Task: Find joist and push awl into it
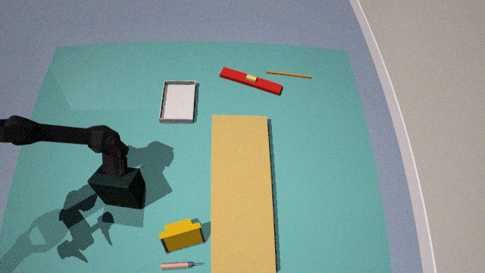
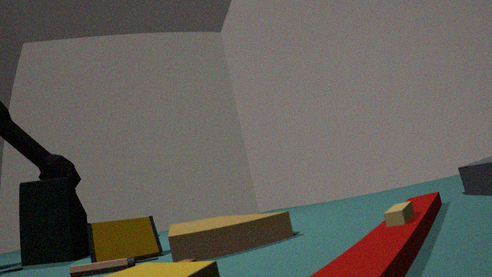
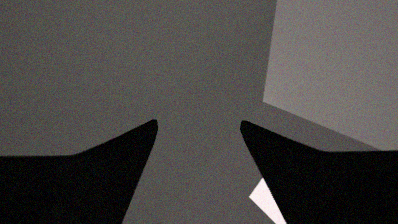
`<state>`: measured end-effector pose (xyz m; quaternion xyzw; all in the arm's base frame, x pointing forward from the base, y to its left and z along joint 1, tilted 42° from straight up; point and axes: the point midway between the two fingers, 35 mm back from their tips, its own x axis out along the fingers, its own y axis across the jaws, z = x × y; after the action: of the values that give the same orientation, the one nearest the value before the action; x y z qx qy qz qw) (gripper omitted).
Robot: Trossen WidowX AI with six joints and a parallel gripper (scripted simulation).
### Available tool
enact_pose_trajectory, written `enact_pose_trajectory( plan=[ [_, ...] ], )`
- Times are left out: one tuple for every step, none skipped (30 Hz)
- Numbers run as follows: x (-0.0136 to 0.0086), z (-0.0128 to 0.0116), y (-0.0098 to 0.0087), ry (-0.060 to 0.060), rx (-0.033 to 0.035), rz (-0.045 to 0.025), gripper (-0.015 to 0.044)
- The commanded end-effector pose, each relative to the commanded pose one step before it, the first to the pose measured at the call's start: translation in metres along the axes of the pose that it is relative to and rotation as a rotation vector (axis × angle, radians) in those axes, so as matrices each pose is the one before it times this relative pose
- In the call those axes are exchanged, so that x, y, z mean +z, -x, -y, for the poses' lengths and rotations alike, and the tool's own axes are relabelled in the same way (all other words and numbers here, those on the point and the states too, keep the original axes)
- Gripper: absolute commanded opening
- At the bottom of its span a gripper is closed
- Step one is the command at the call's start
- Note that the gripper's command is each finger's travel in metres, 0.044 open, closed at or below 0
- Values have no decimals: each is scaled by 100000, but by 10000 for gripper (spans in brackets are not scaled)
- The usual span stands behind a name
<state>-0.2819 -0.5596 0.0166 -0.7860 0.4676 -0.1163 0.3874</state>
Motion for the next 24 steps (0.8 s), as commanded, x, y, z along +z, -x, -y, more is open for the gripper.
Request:
enact_pose_trajectory(
  plan=[
    [144, 124, -254, -1279, -88, 436, 426],
    [441, 372, -757, -3829, -226, 1325, 440],
    [771, 604, -1247, -6353, -254, 2256, 440],
    [992, 688, -1484, -7622, -94, 2791, 440],
    [1057, 630, -1462, -7567, 146, 2844, 440],
    [1117, 566, -1440, -7510, 393, 2875, 440],
    [742, 315, -911, -4766, 382, 1842, 440],
    [916, 342, -1077, -5675, 592, 2202, 440],
    [1116, 349, -1251, -6644, 887, 2578, 440],
    [1279, 313, -1364, -7313, 1224, 2820, 440],
    [1159, 117, -1209, -7009, 2459, 1864, 440],
    [1219, 47, -1194, -7030, 2713, 1784, 440],
    [1252, -32, -1156, -6921, 2916, 1648, 440],
    [1300, -103, -1137, -6846, 3003, 1623, 440],
    [1373, -163, -1146, -6815, 2919, 1804, 440],
    [1426, -233, -1152, -6766, 2856, 1960, 440],
    [1456, -314, -1151, -6703, 2851, 2041, 440],
    [1448, -414, -1135, -6637, 2980, 1915, 440],
    [1420, -520, -1112, -6573, 3152, 1688, 440],
    [1383, -623, -1089, -6509, 3304, 1446, 440],
    [844, -738, -759, -6011, 3325, -454, 440],
    [657, -646, -600, -4821, 2724, -524, 440],
    [483, -521, -450, -3654, 2093, -497, 440],
    [324, -376, -308, -2519, 1456, -395, 440]
  ],
)
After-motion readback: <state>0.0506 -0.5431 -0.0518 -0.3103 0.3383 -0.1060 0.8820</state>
